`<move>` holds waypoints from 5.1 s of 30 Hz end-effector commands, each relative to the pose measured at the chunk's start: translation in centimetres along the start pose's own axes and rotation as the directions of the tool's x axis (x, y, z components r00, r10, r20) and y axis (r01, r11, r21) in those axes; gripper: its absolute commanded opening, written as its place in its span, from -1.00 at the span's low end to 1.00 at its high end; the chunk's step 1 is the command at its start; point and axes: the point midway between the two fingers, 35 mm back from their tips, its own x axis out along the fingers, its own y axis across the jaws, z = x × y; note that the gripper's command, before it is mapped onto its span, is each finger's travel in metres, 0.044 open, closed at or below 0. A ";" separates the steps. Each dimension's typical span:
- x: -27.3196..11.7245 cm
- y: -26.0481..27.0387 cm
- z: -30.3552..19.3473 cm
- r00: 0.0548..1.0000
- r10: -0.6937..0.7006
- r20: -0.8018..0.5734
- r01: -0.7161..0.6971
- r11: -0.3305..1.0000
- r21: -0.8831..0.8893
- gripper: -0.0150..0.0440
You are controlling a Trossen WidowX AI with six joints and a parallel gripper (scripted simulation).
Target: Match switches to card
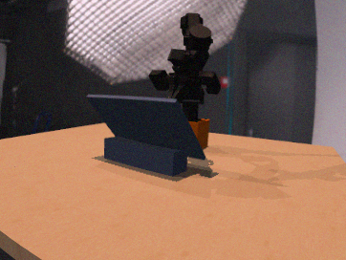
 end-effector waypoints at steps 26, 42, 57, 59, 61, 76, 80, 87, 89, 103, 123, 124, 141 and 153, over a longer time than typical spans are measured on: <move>0.4 0.1 -0.1 1.000 0.004 -0.003 -0.004 1.000 -0.004 -0.49; 0.6 0.1 -0.1 1.000 0.004 -0.003 -0.004 1.000 -0.004 -0.49; -4.0 0.2 -0.1 1.000 0.003 0.013 -0.003 1.000 -0.002 -0.49; -5.6 0.1 -0.3 1.000 0.005 0.018 -0.005 1.000 -0.003 -0.49; -5.8 0.1 -0.3 1.000 0.005 0.019 -0.005 1.000 -0.004 -0.49; -4.0 -6.1 -2.1 0.999 0.001 0.033 -0.001 1.000 -0.007 -0.49; -2.2 -6.1 -2.2 0.999 0.001 0.047 -0.001 1.000 -0.008 -0.49; -1.3 -6.1 -2.2 0.999 0.001 0.047 -0.001 1.000 -0.008 -0.49; -1.2 -6.2 -2.2 0.999 0.001 0.047 -0.001 1.000 -0.008 -0.49; 0.2 -6.1 -2.1 0.999 0.001 0.048 -0.001 1.000 -0.008 -0.49; 0.2 -6.1 -2.1 0.999 0.001 0.048 -0.001 1.000 -0.008 -0.49; 0.2 -6.1 -2.1 0.999 0.001 0.048 -0.001 1.000 -0.008 -0.49; 0.4 -6.1 -2.1 0.999 0.001 0.048 -0.001 1.000 -0.008 -0.49; 0.6 -6.1 -2.1 0.999 0.001 0.048 -0.001 1.000 -0.008 -0.49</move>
